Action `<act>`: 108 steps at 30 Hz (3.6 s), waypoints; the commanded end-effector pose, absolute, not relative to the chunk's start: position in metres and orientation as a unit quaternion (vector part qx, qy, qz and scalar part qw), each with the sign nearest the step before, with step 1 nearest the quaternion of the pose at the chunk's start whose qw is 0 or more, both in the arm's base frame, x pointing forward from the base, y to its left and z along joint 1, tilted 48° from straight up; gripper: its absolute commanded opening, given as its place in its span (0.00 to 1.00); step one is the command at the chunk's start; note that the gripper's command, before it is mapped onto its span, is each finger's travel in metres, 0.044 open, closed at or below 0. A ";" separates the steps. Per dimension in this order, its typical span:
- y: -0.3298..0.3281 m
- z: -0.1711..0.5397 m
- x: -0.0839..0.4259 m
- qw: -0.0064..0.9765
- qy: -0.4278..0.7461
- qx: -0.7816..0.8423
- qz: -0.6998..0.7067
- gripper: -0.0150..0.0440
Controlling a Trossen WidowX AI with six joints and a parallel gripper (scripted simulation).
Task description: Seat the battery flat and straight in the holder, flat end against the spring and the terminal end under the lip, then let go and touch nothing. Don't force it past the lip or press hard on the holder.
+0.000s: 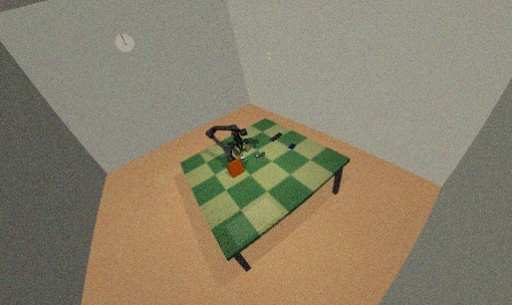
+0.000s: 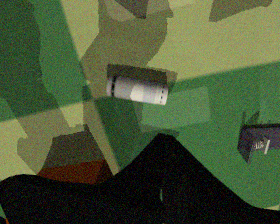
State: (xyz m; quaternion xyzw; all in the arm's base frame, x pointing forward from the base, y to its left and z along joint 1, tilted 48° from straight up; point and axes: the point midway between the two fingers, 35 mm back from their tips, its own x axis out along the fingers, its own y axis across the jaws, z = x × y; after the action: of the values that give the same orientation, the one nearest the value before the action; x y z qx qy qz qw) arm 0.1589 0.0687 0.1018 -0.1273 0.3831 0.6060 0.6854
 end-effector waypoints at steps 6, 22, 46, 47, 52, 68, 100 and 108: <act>0.064 0.108 0.158 0.685 0.382 -0.125 0.608 0.25; 0.112 0.073 0.137 0.444 -0.094 -0.534 0.713 0.67; 0.125 0.062 0.134 0.392 -0.161 -0.573 0.702 0.67; 0.126 0.060 0.134 0.391 -0.161 -0.573 0.702 0.67; 0.132 0.055 0.134 0.391 -0.161 -0.574 0.702 0.67; 0.151 0.039 0.132 0.393 -0.163 -0.572 0.701 0.67; 0.123 0.064 0.134 0.392 -0.162 -0.573 0.702 0.40; 0.116 0.070 0.141 0.422 -0.125 -0.556 0.706 0.40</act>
State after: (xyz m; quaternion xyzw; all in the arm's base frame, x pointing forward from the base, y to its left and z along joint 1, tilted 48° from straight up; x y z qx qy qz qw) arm 0.1346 0.1183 0.0668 -0.5659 -0.1476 0.7046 0.4019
